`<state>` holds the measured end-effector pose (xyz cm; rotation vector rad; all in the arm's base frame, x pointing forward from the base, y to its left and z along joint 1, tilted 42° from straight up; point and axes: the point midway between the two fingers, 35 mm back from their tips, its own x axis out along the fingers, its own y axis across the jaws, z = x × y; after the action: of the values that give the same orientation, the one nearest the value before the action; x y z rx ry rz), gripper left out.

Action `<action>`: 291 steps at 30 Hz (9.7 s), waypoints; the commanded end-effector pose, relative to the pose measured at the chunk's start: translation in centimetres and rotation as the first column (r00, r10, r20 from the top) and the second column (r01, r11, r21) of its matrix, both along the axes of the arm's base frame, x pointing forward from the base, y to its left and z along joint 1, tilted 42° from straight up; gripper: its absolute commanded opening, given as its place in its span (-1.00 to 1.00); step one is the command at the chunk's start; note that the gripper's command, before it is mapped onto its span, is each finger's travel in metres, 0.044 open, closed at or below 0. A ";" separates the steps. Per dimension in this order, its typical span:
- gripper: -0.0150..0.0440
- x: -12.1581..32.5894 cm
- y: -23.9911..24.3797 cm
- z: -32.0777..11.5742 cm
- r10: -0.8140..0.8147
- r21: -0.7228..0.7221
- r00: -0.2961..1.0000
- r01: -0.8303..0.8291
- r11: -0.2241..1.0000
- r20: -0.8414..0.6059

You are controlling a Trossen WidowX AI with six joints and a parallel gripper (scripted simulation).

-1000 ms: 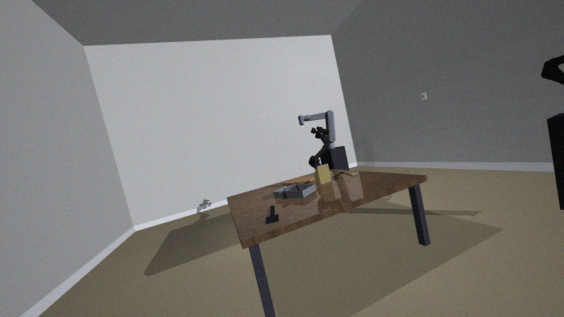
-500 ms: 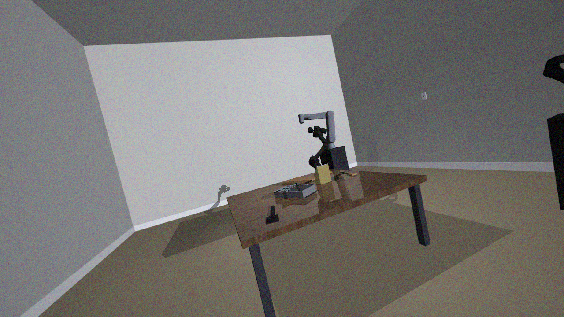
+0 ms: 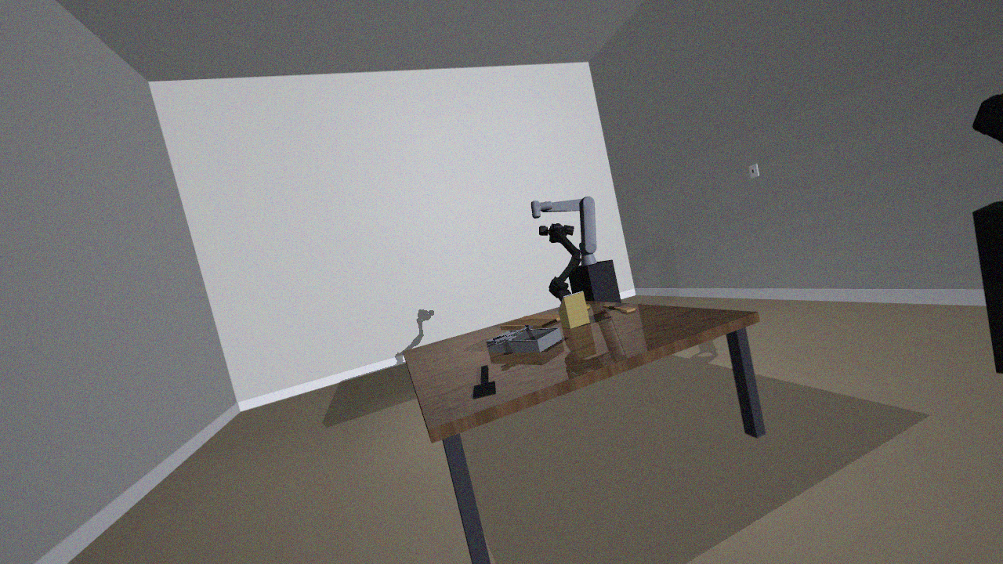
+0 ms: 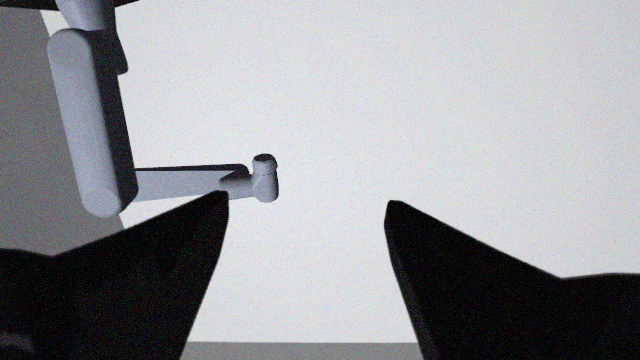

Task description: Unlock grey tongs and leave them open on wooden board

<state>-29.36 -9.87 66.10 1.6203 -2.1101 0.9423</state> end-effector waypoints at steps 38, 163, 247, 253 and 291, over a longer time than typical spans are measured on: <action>0.39 29.9 0.7 6.1 -0.275 -0.226 0.538 0.156 0.962 -0.797; 0.39 62.9 4.8 -69.7 -0.800 0.858 0.449 -0.491 0.151 0.398; -1.00 62.8 8.9 -68.6 -0.514 0.697 0.483 -0.590 0.408 0.709; -1.00 63.0 9.0 -68.5 -0.446 0.648 0.475 -0.621 0.440 0.758; -1.00 62.1 -1.9 -56.3 -0.172 0.882 0.866 -0.452 0.135 0.470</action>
<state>33.09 -10.83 8.24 2.2768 -3.4408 -0.3491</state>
